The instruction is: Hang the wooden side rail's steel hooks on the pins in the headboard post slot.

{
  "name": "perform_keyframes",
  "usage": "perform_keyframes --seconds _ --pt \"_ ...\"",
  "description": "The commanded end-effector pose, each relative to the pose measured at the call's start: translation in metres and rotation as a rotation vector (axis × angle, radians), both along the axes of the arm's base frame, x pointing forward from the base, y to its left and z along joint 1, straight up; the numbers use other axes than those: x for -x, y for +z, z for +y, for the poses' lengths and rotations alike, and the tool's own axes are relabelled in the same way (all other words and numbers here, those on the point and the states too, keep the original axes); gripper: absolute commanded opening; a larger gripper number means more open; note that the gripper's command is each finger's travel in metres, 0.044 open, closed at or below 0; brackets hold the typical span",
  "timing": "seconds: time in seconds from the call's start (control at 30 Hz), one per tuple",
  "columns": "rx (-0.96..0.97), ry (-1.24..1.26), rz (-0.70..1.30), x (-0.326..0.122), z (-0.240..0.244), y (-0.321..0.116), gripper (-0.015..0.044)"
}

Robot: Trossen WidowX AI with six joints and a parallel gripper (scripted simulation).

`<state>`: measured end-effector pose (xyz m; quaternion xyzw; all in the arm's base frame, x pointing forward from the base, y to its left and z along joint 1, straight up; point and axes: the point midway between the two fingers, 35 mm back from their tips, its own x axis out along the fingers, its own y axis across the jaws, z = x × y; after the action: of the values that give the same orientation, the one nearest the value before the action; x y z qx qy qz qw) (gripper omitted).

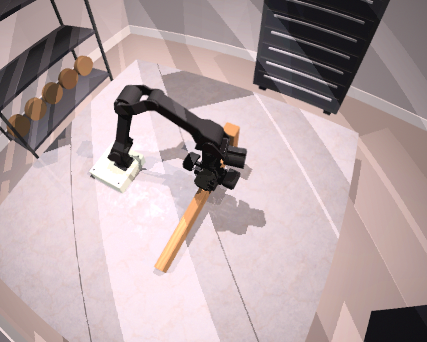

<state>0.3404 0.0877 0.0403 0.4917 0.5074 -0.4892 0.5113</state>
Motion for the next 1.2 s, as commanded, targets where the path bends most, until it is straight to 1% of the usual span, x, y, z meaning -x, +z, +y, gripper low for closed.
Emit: perform_keyframes --seconds 0.0,1.17 --pt "-0.006 -0.009 -0.015 -0.0035 0.0018 0.0060 0.0000" --pt "-0.006 -0.009 -0.015 -0.0055 0.0055 0.0056 0.0000"
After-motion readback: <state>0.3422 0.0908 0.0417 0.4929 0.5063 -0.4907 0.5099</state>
